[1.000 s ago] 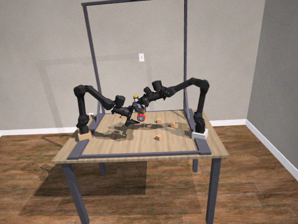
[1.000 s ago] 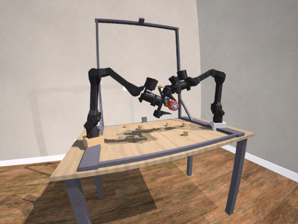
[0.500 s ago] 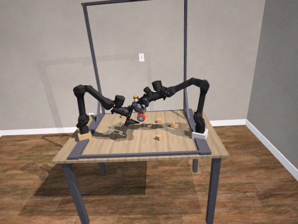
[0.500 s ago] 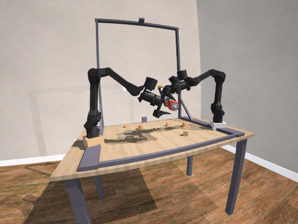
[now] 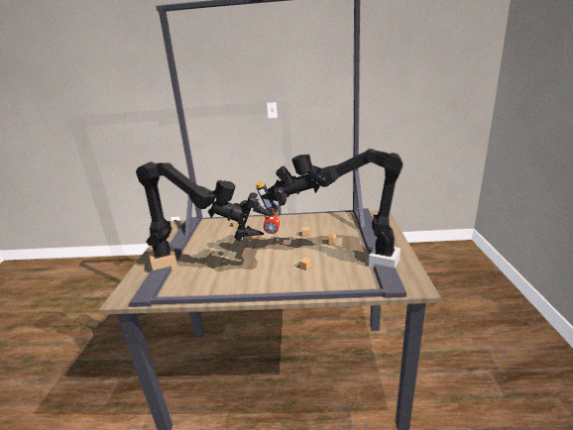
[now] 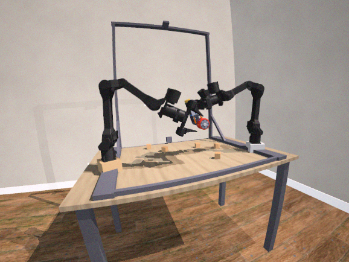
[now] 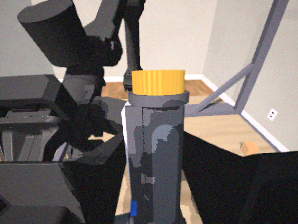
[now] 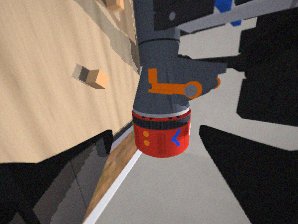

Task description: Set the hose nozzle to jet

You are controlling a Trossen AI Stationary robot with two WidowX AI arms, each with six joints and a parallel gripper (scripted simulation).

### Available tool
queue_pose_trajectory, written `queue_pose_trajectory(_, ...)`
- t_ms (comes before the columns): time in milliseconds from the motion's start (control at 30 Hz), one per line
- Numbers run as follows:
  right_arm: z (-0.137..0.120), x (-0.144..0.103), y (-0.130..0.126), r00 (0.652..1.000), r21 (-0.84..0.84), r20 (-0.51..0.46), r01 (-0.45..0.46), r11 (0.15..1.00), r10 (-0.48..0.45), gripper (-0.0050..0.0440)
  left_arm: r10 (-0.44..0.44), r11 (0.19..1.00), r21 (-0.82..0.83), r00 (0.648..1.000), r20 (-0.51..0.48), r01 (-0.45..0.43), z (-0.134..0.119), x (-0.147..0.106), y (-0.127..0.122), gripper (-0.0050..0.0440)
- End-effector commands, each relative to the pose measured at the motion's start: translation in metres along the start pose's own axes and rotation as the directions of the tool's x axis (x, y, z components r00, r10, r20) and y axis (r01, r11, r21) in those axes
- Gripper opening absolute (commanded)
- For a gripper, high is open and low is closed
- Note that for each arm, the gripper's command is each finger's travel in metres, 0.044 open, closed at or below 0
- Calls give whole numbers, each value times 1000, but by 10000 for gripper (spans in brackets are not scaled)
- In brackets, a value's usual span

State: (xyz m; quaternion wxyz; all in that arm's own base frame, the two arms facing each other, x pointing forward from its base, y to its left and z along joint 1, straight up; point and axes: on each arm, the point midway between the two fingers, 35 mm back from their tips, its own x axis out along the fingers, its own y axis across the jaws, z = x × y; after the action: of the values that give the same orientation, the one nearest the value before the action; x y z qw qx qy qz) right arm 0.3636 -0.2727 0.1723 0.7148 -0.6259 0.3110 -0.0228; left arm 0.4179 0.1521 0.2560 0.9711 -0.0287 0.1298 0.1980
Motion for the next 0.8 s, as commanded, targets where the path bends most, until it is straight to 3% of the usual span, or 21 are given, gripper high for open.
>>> queue_pose_trajectory(0,1,-12,-8,1000,-7,4,22,1000,-22,408,2,1000,2,999,49,-2,18,-5,0,170)
queue_pose_trajectory(767,1,-44,-6,1000,-7,7,19,1000,-19,408,2,1000,2,999,49,-2,18,-5,0,170)
